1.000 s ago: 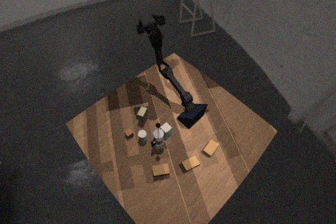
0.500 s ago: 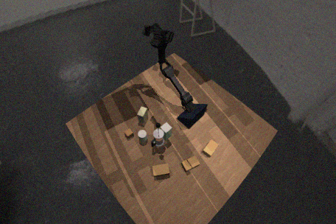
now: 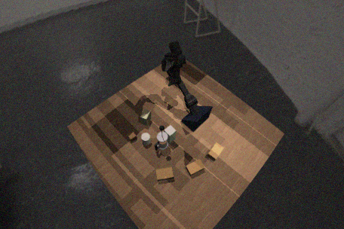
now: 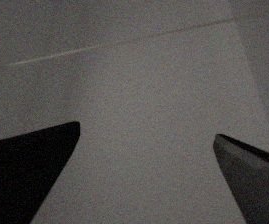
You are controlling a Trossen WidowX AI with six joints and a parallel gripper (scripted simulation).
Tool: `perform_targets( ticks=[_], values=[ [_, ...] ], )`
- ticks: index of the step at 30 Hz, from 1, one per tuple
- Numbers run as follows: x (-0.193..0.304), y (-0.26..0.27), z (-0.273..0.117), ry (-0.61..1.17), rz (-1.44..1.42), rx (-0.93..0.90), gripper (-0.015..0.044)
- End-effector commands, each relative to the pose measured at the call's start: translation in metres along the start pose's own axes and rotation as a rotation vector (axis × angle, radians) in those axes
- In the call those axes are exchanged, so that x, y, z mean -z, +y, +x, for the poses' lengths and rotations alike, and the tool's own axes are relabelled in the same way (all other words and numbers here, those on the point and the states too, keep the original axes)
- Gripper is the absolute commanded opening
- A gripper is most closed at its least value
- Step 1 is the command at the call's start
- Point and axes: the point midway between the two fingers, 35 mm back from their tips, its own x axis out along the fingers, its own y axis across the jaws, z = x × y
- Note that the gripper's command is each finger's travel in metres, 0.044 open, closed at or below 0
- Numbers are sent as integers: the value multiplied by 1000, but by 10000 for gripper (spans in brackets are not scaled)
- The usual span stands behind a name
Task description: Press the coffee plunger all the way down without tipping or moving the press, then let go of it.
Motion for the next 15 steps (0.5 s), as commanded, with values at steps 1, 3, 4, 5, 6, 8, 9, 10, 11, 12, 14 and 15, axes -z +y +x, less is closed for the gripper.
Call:
perform_targets(
  ticks=[1,3,4,5,6,8,9,10,11,12,14,15],
  values=[
    [7,-67,33,-73,-423,209,440],
    [7,-96,43,-87,-609,303,440],
    [6,-110,47,-89,-702,351,440],
    [5,-124,50,-89,-796,400,440],
    [3,-139,53,-86,-889,450,440],
    [-1,-166,57,-71,-1075,549,440],
    [-4,-180,59,-60,-1167,600,440],
    [-7,-193,60,-44,-1259,651,440],
    [-11,-206,61,-26,-1351,702,440],
    [-14,-219,61,-4,-1442,754,440],
    [-21,-239,61,38,-1584,835,440],
    [-22,-241,61,43,-1598,843,440]
  ],
)
